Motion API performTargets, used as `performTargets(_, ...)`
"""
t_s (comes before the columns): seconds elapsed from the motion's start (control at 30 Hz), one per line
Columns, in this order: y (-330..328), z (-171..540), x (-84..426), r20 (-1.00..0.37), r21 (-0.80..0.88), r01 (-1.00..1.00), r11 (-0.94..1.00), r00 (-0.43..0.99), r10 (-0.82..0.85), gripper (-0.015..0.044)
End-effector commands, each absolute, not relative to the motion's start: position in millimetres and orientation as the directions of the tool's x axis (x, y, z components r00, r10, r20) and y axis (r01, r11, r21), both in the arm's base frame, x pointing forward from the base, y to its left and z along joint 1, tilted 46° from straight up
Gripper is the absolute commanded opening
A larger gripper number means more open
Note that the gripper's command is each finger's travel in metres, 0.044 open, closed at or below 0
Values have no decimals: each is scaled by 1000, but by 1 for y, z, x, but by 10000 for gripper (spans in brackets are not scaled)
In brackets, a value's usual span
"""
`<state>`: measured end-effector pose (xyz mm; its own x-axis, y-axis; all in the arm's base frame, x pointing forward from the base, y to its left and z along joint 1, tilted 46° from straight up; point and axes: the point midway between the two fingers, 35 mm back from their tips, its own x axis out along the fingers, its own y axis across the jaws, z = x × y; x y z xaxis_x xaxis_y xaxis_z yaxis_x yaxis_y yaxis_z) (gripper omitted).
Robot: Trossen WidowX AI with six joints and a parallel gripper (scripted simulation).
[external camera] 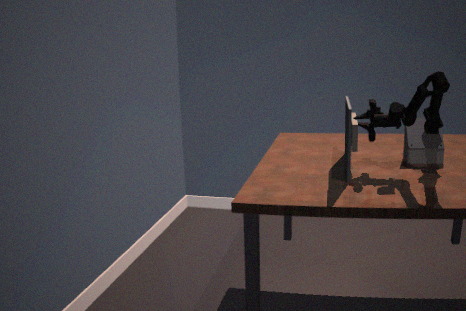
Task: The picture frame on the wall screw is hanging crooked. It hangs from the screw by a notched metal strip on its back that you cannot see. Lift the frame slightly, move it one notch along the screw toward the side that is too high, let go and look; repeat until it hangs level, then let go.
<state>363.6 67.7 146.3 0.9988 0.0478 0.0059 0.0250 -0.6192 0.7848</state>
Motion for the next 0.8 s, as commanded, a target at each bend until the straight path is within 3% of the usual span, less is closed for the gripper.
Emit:
performTargets(0.0, 65, 147, 364, 12, 782, 14, -623, 999, 38, 0)
performTargets(0.77, 60, 144, 364, 12, 782, 14, -623, 999, 38, 0)
